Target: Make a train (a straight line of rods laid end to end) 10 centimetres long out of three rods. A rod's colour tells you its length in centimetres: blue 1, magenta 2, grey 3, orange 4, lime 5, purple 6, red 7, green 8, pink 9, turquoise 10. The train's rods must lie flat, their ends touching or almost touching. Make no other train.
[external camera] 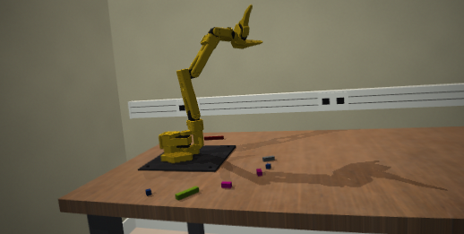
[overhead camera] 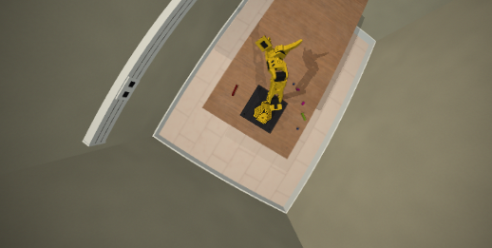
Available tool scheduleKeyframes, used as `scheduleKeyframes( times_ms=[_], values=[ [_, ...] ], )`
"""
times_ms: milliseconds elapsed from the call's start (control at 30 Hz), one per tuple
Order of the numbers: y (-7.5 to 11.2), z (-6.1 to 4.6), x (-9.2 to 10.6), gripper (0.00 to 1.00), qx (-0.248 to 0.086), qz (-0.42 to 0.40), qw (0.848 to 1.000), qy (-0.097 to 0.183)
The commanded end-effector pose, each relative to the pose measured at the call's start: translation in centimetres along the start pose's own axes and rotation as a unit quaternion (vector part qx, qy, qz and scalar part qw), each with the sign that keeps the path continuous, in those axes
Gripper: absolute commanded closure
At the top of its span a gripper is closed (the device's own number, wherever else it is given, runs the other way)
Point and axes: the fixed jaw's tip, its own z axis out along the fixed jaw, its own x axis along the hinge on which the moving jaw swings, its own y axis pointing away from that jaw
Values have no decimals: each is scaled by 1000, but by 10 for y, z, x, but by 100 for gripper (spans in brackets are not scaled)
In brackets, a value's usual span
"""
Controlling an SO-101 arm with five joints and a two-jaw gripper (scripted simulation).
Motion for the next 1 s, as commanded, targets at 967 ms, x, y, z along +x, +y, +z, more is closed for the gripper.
scheduleKeyframes(
  times_ms=[967],
  values=[
    [16, -8, 29, 0, -49, -88, 993, 58]
  ],
)
